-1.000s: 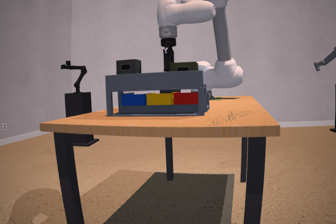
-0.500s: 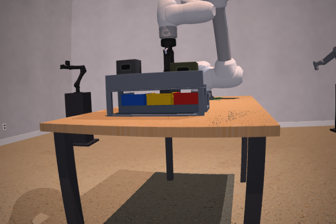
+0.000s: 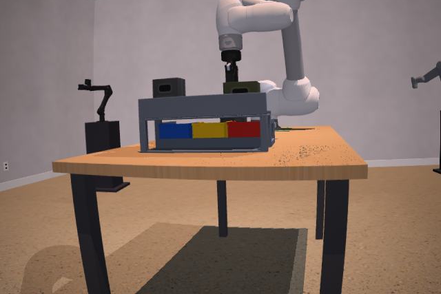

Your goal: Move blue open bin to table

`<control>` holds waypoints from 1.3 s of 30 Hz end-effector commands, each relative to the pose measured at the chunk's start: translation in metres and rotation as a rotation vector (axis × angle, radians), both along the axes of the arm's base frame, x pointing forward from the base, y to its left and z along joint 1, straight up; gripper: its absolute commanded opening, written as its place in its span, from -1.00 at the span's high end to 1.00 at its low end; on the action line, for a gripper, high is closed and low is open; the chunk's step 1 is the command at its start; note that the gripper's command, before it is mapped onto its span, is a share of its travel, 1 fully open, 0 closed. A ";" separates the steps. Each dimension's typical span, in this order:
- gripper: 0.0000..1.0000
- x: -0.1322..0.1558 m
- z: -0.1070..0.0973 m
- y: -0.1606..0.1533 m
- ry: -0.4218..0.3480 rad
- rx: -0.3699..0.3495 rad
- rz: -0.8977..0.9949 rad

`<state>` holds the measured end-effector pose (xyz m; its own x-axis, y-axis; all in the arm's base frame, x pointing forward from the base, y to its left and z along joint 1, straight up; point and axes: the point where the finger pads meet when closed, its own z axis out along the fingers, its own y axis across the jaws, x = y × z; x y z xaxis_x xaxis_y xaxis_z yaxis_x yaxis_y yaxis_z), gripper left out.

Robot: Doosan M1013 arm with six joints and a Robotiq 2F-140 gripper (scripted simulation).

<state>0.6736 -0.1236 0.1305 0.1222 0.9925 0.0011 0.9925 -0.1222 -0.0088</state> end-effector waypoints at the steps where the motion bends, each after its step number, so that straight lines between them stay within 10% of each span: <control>1: 1.00 0.000 0.001 0.002 -0.001 0.000 0.003; 39: 1.00 -0.013 0.001 0.100 -0.001 0.000 0.003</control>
<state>0.6604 -0.0239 0.1312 0.1203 0.9927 0.0010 0.9927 -0.1203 -0.0083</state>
